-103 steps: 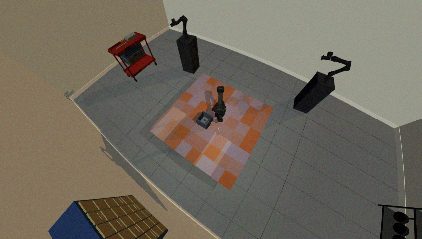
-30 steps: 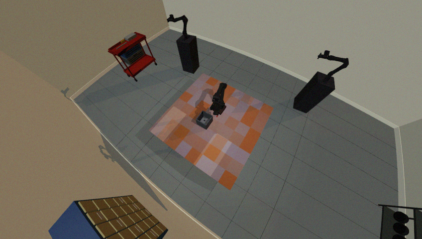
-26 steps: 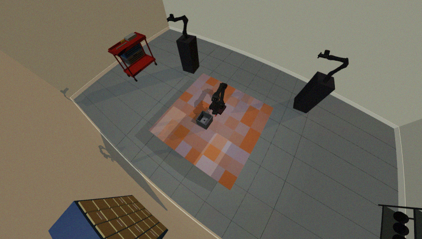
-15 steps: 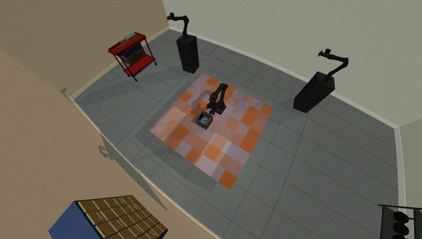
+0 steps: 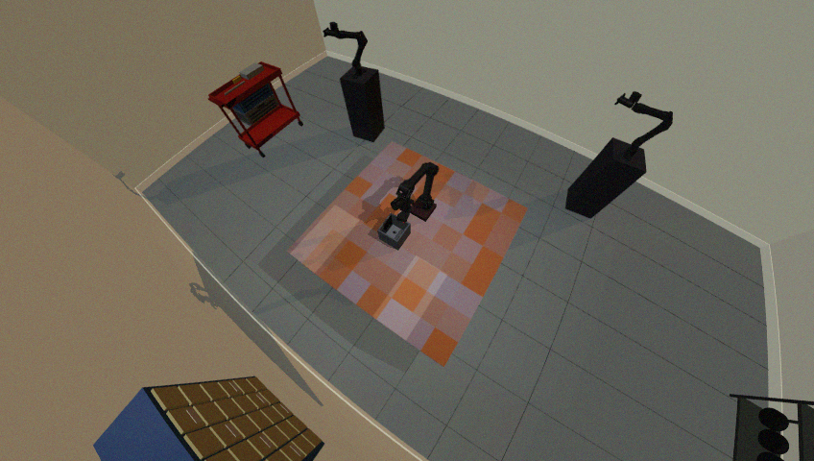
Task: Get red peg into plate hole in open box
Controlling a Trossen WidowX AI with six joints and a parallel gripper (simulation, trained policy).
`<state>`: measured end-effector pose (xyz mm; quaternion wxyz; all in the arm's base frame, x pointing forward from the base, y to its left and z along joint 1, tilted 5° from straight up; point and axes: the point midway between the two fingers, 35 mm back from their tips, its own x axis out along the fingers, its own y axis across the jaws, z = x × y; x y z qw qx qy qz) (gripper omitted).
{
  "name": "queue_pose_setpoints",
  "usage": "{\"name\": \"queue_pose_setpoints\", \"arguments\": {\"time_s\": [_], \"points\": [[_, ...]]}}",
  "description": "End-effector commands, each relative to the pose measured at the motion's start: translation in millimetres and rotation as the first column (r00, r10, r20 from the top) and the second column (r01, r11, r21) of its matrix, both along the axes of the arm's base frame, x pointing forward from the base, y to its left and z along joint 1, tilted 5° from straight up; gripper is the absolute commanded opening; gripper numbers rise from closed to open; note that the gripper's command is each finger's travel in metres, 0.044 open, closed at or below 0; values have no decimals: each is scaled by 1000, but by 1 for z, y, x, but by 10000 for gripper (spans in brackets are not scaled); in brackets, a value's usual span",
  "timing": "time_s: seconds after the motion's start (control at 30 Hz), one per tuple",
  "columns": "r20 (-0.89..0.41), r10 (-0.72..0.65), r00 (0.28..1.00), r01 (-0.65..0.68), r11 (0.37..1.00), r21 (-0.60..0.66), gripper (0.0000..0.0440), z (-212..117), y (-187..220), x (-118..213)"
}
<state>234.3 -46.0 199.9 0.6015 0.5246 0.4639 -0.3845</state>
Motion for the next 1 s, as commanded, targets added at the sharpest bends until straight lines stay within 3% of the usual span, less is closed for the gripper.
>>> {"name": "queue_pose_setpoints", "arguments": {"time_s": [0.0,0.97], "points": [[-4,-3,1000,3,1000,-7,0,-1,-9,5],[-71,8,997,-7,1000,15,0,-55,-58,36]]}}
